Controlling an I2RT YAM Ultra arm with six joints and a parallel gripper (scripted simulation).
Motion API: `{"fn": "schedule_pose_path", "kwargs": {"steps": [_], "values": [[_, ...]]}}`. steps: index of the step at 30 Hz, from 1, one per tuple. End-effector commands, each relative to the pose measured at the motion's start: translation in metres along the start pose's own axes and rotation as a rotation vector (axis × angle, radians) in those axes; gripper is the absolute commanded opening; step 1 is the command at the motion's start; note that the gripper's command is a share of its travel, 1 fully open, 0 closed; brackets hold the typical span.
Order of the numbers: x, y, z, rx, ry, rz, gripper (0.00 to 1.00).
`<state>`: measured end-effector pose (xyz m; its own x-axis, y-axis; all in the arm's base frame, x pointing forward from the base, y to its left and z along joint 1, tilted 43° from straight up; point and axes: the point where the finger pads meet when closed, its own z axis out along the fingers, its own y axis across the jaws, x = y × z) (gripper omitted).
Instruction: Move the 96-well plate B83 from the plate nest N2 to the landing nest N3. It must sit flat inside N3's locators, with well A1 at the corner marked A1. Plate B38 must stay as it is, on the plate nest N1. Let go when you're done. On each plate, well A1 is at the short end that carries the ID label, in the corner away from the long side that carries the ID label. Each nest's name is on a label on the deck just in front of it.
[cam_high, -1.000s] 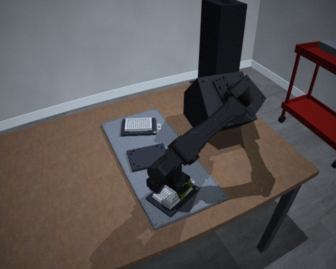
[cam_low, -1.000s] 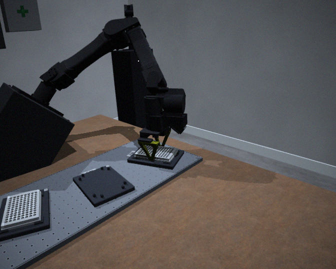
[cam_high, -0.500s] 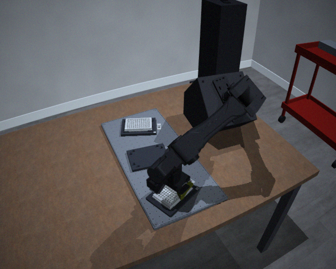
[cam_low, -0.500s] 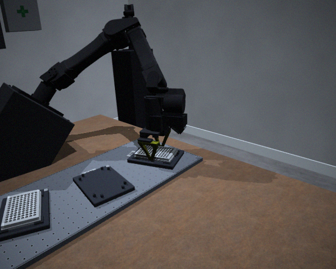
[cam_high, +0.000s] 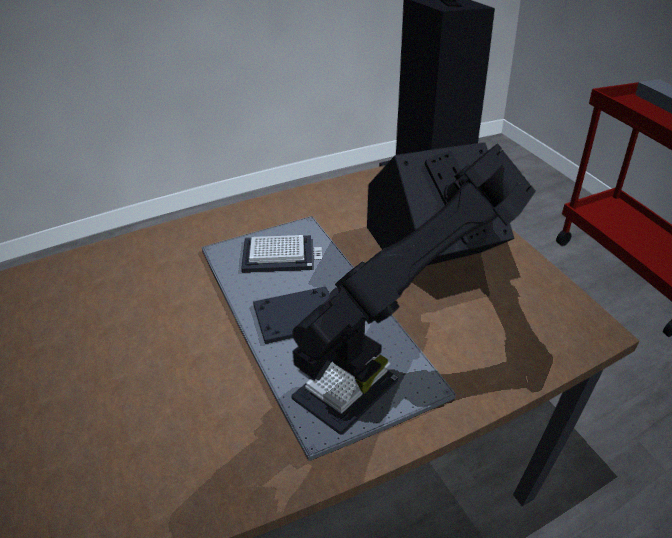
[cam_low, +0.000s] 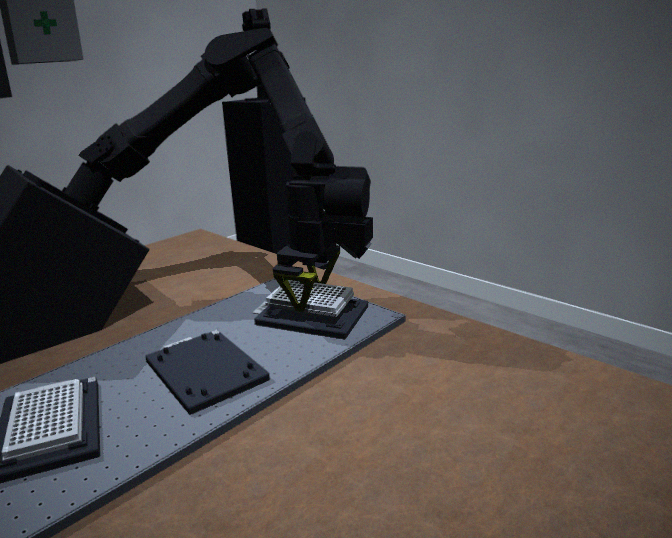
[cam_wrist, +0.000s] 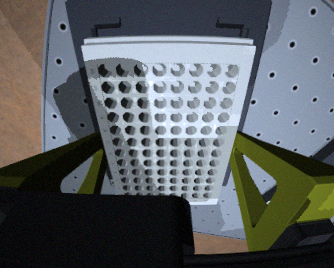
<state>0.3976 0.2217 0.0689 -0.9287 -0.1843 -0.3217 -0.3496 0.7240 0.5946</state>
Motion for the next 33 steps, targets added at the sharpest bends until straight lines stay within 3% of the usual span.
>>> {"fn": "schedule_pose_path", "kwargs": {"steps": [1,33], "values": [[-0.006,0.0,-0.015,0.004,-0.021,-0.003,0.0],[-0.005,0.0,-0.062,0.004,-0.021,-0.004,0.0]]}}
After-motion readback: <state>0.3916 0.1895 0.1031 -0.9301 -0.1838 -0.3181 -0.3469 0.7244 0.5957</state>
